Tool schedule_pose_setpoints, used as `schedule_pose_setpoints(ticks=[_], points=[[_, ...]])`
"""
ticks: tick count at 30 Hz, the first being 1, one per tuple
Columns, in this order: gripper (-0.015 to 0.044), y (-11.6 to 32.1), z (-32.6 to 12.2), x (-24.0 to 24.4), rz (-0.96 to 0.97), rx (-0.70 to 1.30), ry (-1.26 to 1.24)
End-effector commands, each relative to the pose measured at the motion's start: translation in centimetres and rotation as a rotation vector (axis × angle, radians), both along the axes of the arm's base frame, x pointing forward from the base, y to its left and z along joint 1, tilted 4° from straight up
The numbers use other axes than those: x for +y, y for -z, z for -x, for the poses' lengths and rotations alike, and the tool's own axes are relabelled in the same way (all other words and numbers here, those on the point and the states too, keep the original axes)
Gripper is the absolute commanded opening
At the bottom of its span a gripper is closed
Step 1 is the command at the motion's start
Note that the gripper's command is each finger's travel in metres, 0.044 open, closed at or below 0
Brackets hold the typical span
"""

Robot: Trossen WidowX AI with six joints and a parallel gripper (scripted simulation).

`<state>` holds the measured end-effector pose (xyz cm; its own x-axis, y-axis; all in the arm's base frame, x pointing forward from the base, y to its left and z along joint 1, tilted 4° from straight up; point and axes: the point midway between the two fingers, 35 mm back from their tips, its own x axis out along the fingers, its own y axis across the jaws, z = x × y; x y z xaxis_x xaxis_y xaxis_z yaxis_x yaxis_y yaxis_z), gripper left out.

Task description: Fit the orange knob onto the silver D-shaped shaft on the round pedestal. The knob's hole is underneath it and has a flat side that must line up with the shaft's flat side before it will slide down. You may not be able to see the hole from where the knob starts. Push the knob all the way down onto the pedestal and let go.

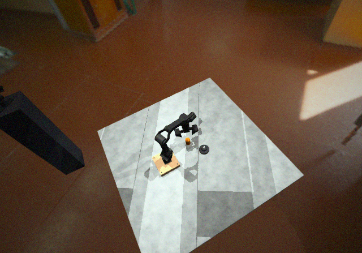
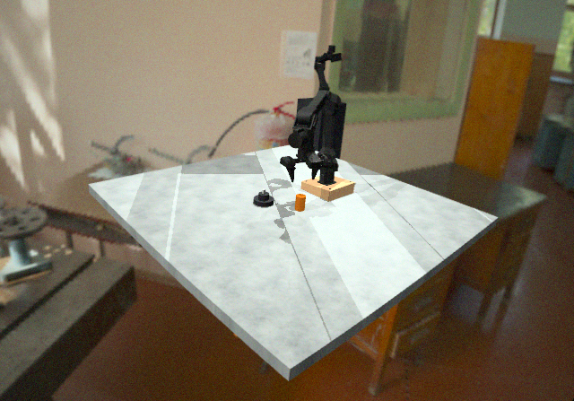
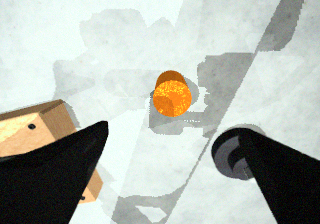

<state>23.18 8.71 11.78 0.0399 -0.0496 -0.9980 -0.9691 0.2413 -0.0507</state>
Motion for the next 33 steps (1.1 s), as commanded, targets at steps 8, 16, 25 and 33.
schedule_pose_setpoints(ticks=[8,16,25,33], points=[[0.044,-0.16,-0.05,-0.07,-0.003,-0.031,0.432],[0.044,-0.12,-0.05,-0.07,-0.038,-0.074,1.203],[0.044,-0.09,-0.05,-0.07,-0.071,-0.113,1.9],[0.044,-0.08,-0.05,-0.07,-0.081,-0.125,2.113]])
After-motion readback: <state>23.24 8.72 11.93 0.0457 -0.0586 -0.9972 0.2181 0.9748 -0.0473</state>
